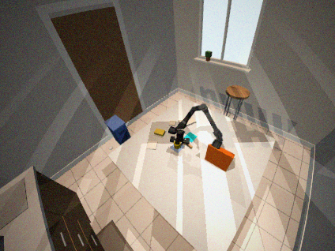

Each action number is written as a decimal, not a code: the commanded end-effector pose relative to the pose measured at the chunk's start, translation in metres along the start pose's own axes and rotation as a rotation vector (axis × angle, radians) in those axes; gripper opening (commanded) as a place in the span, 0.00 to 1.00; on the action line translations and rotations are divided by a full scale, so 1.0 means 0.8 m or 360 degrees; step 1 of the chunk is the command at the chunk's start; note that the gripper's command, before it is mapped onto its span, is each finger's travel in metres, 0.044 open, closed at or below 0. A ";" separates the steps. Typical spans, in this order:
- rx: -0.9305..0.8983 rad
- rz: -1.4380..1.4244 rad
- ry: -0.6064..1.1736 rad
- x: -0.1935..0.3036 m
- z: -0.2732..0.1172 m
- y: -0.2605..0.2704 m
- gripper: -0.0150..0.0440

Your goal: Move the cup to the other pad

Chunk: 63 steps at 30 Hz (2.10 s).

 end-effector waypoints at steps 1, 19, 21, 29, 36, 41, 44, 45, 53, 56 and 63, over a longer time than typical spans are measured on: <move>0.0000 0.0001 0.0000 0.000 0.000 0.000 0.37; 0.0001 -0.0004 0.0002 0.001 -0.031 0.002 0.25; 0.0002 -0.0006 0.0002 0.001 -0.041 0.001 0.25; 0.0007 -0.0010 -0.0001 0.003 -0.070 -0.002 0.25; 0.0003 -0.0024 -0.0010 0.004 -0.064 -0.002 0.25; 0.0003 -0.0024 -0.0010 0.004 -0.064 -0.002 0.25; 0.0003 -0.0024 -0.0010 0.004 -0.064 -0.002 0.25; 0.0003 -0.0024 -0.0010 0.004 -0.064 -0.002 0.25; 0.0005 -0.0019 -0.0006 -0.011 -0.065 -0.011 0.25; 0.0006 -0.0017 -0.0005 -0.018 -0.066 -0.015 0.25; 0.0008 -0.0014 -0.0004 -0.034 -0.067 -0.024 0.25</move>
Point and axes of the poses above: the point midway between the two fingers, 35 mm back from their tips, its own z axis out along the fingers, its own y axis across the jaws, x = y × z, the point moved 6 cm from there along -z, back along the fingers, and after that the axes turned 2 degrees about z, right-handed, at the moved point
